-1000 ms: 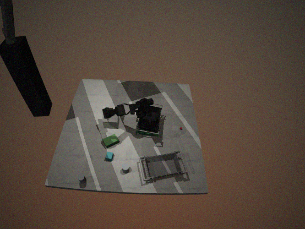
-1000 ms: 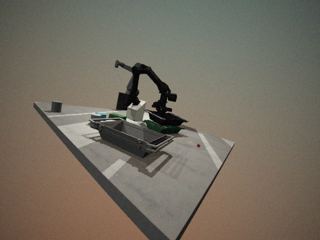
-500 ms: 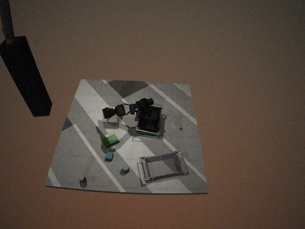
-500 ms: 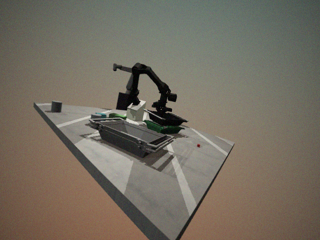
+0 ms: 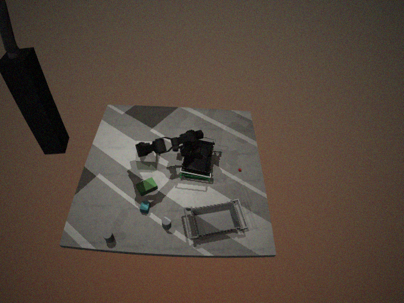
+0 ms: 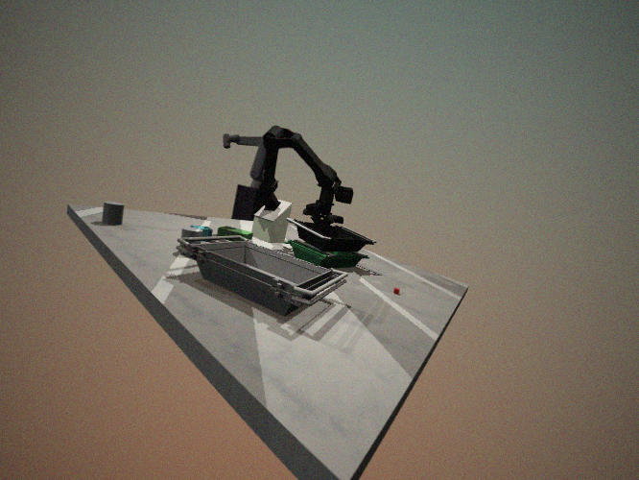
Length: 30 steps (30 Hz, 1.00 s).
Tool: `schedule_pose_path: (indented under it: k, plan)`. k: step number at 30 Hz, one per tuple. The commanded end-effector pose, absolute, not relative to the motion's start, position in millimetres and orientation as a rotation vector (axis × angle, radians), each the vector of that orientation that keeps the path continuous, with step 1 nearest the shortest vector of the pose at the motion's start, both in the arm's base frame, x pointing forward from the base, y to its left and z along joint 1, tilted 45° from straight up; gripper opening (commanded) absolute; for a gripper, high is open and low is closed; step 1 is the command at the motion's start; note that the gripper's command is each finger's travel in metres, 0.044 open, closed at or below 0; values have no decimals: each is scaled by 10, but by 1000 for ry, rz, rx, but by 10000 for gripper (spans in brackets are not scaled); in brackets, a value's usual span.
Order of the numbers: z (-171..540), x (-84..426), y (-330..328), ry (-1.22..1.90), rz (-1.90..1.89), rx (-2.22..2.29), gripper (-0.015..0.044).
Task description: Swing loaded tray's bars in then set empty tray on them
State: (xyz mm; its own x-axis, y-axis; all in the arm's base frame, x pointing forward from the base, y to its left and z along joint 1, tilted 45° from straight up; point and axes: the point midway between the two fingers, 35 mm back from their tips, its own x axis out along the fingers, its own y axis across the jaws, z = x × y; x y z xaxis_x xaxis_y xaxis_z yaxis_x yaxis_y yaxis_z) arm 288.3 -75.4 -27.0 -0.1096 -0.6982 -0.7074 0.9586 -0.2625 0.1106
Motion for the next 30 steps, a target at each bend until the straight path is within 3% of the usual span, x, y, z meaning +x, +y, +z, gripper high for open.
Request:
schedule_pose_path:
  k: [1, 30]
  plan:
    - [-299, 2846, -792, 463, -1704, 785, 0]
    - [-363, 2815, -847, 463, -1704, 785, 0]
